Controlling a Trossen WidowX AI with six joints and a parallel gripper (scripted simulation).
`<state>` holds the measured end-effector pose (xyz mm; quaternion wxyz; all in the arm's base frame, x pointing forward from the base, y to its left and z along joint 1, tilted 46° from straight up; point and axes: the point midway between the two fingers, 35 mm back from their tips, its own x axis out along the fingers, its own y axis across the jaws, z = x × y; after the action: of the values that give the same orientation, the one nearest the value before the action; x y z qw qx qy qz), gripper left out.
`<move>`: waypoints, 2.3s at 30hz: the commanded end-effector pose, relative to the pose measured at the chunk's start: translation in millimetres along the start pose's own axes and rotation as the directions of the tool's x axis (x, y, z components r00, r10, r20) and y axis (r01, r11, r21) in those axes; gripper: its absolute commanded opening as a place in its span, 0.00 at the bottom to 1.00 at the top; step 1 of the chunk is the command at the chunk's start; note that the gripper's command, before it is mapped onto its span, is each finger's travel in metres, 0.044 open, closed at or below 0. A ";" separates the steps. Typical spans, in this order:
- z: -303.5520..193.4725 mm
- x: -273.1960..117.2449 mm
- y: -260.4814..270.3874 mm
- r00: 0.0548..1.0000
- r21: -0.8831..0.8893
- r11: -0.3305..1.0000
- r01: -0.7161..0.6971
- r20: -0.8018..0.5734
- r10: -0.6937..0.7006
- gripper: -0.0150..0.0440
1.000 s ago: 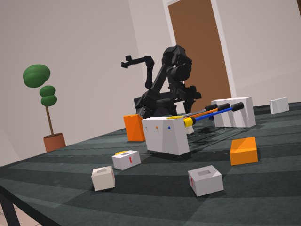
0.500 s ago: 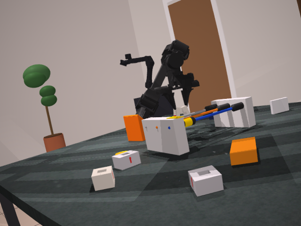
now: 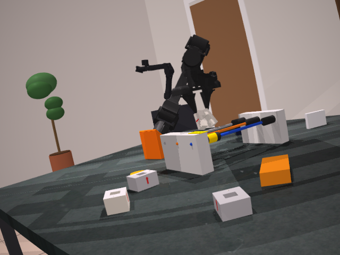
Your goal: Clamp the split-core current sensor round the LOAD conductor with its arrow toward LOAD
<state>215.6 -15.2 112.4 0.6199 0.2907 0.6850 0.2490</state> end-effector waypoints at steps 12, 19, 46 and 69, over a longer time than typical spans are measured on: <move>0.7 -7.1 0.2 0.996 -0.488 0.872 0.046 0.085 -0.005 0.25; 1.6 -9.9 0.0 0.993 -0.662 0.745 0.085 0.119 -0.007 0.25; 147.6 -13.8 -6.2 0.974 -0.958 0.176 0.226 0.226 -0.020 0.25; 185.3 13.0 -5.0 0.969 -0.968 0.030 0.248 0.247 -0.011 0.25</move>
<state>399.2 -17.6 84.6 0.7235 -0.2673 0.2884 0.5673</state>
